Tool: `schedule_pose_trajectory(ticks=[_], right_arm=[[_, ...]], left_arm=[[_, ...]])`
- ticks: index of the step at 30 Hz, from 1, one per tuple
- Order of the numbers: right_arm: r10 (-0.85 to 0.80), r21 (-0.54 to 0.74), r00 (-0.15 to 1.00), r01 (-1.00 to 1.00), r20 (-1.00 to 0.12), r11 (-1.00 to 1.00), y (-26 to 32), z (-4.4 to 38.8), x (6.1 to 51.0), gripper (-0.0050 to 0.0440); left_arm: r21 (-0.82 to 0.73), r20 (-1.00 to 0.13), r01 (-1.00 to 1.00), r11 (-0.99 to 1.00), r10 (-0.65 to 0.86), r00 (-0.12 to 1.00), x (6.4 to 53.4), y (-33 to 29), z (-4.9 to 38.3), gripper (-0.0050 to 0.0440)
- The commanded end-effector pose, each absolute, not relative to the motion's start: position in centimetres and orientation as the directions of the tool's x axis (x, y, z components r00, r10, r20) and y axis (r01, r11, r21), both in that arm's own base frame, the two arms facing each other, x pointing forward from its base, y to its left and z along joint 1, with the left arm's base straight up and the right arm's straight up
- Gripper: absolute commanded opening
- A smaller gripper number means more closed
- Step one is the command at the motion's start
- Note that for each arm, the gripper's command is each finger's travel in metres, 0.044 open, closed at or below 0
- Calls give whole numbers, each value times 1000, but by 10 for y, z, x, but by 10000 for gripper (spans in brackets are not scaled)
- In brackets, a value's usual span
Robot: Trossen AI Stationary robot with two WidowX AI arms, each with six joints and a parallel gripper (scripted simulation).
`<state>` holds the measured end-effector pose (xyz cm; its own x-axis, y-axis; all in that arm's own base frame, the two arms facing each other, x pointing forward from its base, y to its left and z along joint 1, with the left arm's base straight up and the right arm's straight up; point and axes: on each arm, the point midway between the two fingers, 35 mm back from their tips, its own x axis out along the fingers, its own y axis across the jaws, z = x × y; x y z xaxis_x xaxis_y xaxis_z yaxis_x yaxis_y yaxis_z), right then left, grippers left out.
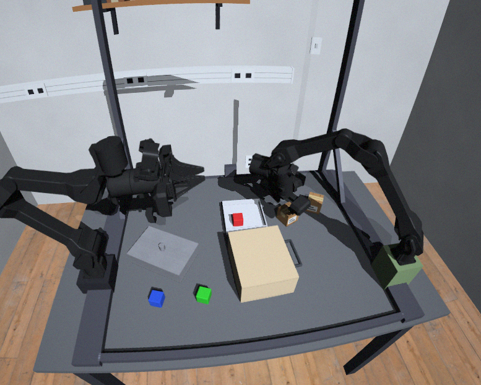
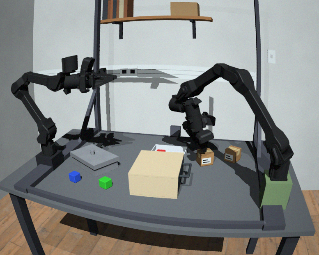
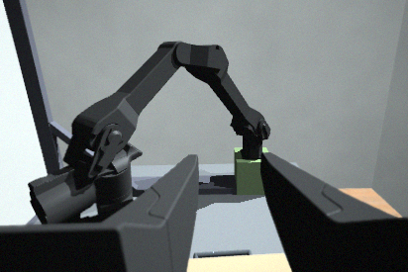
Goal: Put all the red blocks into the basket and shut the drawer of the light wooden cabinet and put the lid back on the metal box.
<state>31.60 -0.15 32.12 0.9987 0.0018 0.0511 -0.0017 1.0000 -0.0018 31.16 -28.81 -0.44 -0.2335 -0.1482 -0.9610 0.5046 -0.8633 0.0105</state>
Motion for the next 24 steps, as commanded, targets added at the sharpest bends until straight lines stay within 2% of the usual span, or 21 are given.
schedule_pose_trajectory(ticks=[1, 24], right_arm=[[3, 1, 996, -3, 86, 1000, -2, 333, 312, 137], [3, 1, 996, -3, 86, 1000, -2, 333, 312, 137]], left_arm=[[40, -959, 460, -887, -163, -230, 315, -297, 7, 350], [49, -959, 447, -893, -167, -230, 308, -296, 10, 350]])
